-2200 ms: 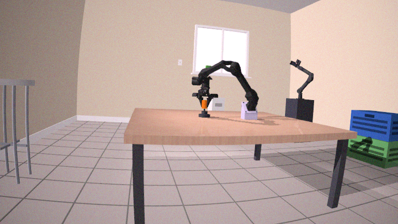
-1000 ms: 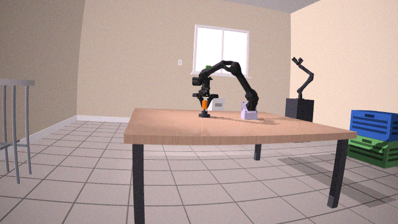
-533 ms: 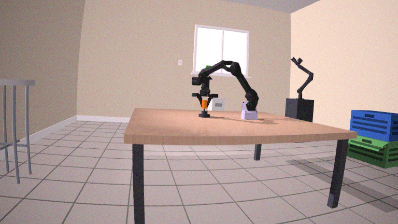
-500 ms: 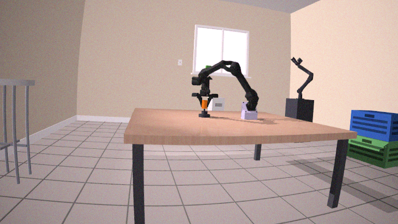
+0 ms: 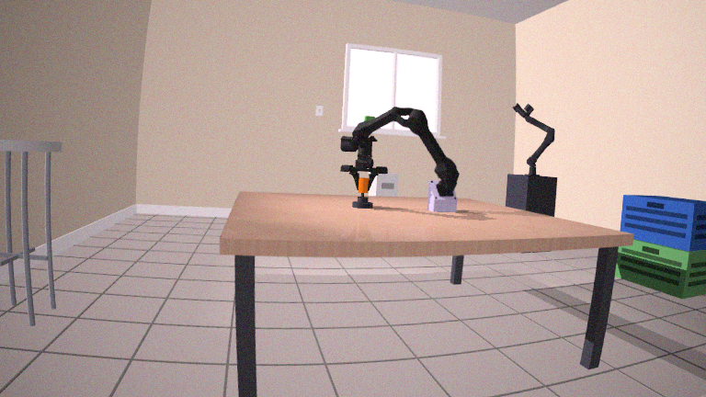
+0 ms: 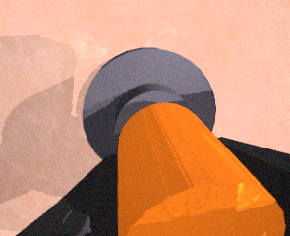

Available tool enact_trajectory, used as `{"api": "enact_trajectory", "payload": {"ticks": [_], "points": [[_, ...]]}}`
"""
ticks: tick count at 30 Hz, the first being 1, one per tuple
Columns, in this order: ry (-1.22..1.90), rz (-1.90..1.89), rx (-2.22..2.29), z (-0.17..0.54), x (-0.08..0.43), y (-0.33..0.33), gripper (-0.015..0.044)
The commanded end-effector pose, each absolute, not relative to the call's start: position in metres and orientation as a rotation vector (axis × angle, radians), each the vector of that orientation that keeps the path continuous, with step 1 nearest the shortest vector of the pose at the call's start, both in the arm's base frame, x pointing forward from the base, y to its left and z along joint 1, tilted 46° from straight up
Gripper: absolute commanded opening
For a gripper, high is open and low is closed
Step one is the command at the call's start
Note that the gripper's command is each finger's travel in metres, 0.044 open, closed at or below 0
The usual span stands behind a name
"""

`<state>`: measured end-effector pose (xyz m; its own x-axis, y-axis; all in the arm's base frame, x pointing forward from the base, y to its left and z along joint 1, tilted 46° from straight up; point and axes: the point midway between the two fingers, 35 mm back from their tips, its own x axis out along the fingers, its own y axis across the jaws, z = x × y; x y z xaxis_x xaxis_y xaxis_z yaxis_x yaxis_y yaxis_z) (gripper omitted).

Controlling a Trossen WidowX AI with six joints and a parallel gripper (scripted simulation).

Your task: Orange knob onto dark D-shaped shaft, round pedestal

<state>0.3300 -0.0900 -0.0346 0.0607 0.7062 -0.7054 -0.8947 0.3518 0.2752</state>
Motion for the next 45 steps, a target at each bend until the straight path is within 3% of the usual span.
{"api": "enact_trajectory", "payload": {"ticks": [1, 45], "points": [[0.878, 1.231, -0.265, -0.0344, 0.3288, -0.0894, 0.0000], [0.750, 1.324, -0.433, -0.0349, 0.3305, -0.0911, 0.0000]]}}
